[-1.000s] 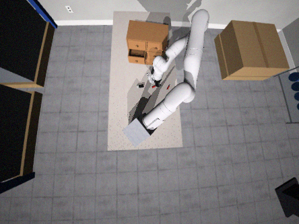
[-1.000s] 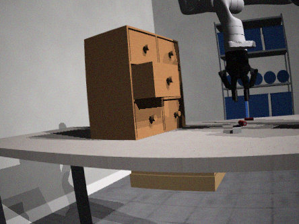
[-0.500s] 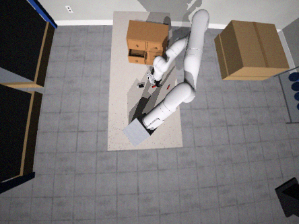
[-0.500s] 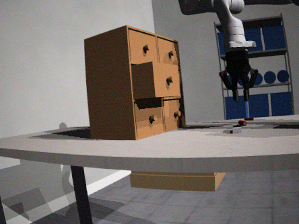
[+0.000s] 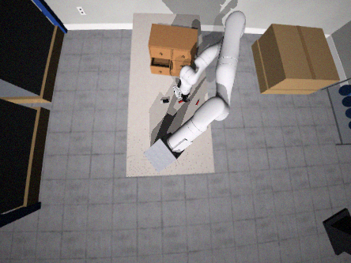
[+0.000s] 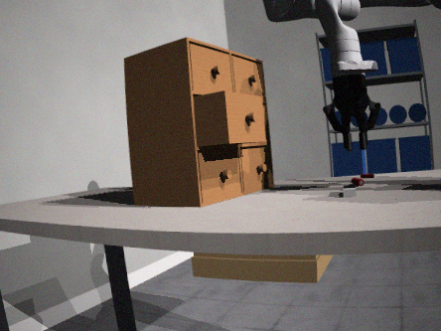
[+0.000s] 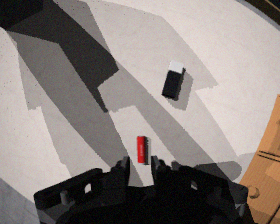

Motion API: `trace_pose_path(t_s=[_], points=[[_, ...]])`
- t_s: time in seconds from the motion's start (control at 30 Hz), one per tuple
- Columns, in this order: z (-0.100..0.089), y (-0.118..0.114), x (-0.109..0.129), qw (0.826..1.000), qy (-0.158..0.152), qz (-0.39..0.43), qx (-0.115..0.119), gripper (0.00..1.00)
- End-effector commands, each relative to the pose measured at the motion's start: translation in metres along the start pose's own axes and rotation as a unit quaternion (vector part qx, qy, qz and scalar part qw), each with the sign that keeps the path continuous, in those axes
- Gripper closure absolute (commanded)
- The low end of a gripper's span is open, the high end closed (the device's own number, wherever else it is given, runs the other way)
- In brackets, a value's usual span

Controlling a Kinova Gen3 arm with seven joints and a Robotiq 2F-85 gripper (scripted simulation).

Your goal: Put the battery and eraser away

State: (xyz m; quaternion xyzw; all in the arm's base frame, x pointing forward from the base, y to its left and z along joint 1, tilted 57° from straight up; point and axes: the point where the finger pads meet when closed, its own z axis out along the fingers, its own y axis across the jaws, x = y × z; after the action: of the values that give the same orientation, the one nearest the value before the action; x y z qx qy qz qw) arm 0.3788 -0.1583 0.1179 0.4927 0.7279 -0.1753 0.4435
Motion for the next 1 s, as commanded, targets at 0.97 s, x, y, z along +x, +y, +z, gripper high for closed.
trace_pose_path(t_s=[0.97], points=[[0.046, 0.002, -0.001, 1.0, 0.001, 0.0, 0.0, 0.71]])
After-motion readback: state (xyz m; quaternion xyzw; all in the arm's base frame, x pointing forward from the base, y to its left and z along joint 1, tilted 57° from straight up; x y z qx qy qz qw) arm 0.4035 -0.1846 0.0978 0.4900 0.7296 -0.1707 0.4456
